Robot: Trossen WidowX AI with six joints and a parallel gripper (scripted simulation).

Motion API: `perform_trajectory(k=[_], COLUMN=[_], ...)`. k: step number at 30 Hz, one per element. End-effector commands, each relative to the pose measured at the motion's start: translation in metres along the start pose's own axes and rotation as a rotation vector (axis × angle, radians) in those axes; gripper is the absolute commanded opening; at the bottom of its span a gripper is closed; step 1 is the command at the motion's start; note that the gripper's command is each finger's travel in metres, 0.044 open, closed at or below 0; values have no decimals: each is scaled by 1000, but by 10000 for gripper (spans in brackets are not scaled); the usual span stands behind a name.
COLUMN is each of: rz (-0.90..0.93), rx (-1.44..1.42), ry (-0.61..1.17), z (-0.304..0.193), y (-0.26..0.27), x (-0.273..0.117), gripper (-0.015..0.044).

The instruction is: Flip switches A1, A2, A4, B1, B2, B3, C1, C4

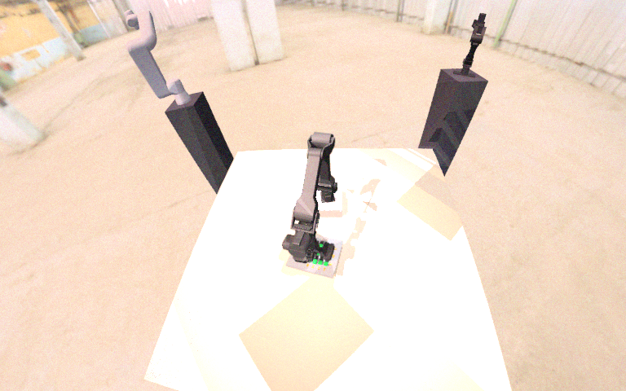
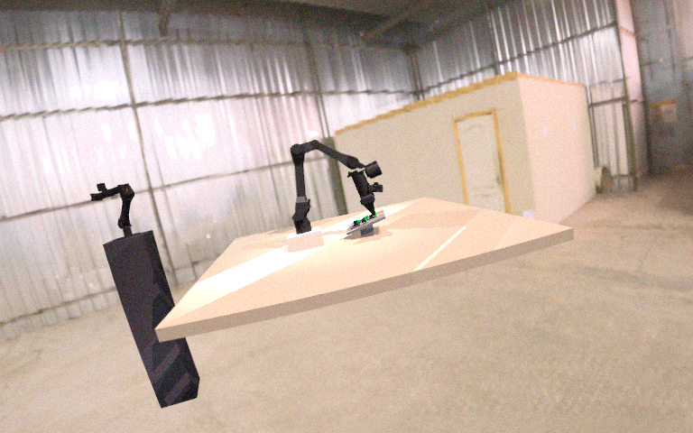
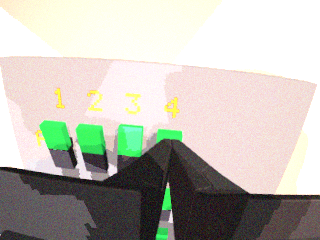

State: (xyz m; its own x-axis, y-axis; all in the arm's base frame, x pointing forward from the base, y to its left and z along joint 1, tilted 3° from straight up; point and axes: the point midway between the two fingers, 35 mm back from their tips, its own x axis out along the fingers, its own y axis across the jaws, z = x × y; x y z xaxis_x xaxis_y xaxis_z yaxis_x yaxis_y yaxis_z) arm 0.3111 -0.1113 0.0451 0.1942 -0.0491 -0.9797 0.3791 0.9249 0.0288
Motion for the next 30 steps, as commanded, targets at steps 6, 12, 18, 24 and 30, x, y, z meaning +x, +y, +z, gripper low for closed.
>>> perform_trajectory(k=[6,12,18,24,30], rz=[4,1,4,5,10], rx=[-4,-1,-4,-3,-2], ry=[1,-8,-24,-22,-21], z=[0,1,-3,-11,-43], y=[1,0,0,18,67], x=[2,-22,-63,-63,-62], gripper=[0,0,0,0,0])
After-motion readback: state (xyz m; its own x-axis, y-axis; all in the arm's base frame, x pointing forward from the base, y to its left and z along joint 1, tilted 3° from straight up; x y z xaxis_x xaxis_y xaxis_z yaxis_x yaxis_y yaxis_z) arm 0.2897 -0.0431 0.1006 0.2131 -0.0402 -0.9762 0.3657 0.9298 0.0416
